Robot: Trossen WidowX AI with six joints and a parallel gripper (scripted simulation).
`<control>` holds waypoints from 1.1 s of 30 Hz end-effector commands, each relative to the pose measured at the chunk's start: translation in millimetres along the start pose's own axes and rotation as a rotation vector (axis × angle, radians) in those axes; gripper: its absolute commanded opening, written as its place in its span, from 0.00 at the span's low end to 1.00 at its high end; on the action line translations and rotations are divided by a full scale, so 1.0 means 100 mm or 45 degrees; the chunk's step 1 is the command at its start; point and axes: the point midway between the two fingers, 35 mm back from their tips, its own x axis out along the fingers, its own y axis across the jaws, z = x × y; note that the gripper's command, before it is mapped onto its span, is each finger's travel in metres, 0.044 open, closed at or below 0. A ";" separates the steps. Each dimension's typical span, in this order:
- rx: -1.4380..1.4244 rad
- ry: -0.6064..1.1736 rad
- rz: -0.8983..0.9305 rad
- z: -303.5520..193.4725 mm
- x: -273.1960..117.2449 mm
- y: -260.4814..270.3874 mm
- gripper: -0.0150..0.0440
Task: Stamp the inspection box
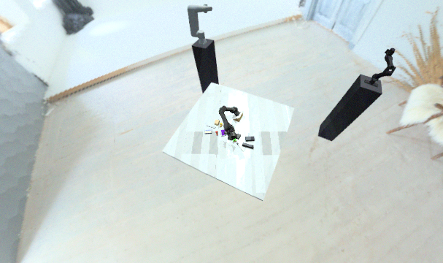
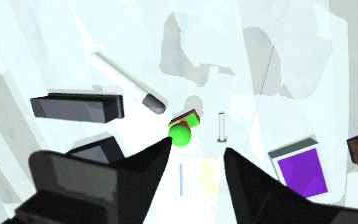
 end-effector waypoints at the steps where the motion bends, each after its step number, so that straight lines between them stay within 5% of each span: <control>1: -0.035 0.007 -0.073 -0.15 -0.02 0.22 0.61; 33: -0.035 0.006 -0.073 -0.12 0.43 0.20 0.61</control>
